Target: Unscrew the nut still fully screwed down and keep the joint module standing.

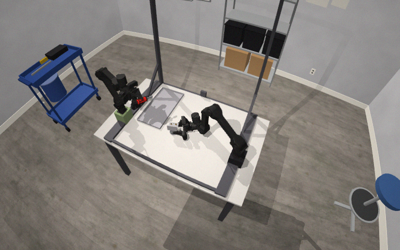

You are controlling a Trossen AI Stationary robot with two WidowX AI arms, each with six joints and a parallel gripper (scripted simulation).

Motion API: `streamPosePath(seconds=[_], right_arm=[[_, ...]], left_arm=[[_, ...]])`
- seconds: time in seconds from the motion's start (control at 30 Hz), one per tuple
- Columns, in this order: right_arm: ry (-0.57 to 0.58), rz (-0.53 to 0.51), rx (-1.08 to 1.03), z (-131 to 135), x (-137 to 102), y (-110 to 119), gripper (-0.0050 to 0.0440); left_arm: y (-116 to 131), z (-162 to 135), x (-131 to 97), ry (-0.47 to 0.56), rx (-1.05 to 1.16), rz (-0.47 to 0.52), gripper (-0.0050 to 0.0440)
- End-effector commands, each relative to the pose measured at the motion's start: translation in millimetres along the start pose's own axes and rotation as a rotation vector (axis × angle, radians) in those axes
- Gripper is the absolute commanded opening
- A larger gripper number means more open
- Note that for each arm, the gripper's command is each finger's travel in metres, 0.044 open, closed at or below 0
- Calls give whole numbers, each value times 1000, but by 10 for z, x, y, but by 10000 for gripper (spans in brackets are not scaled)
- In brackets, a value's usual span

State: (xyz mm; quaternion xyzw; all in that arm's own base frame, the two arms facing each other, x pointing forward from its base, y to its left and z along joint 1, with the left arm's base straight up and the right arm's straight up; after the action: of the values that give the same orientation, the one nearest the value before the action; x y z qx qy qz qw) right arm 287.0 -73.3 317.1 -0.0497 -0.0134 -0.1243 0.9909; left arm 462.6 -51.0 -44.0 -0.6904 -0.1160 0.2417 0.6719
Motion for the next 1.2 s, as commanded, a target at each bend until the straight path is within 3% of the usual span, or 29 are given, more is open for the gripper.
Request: streamPosePath(seconds=[0.0,0.4,0.57,0.97,1.17], right_arm=[[-37,3,-31,167,-7,17,135],[-82,164,-327,218,-55,520,135],[-82,164,-327,217,-55,518,135],[-178,312,-617,269,-188,1006,135],[-197,317,-639,292,-215,1036,135]], left_arm=[[-152,-39,34,2,-27,-27,245],[-152,-39,34,2,-27,-27,245],[-152,-39,34,2,-27,-27,245],[-152,-39,34,2,-27,-27,245],[-152,-39,34,2,-27,-27,245]])
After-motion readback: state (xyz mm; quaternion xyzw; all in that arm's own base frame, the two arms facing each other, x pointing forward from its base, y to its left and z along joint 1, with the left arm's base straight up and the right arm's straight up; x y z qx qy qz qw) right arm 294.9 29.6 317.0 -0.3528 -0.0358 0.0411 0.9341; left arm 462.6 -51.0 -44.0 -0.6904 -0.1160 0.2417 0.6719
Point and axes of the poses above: on each arm, the point midway between the two fingers, 35 mm back from their tips, its own x axis out along the fingers, its own z axis across the jaws, y = z × x, the point moved 2 cm from there along -x, back along the fingers, and after that the axes turned 1 degree about x, right-handed, at the moved point
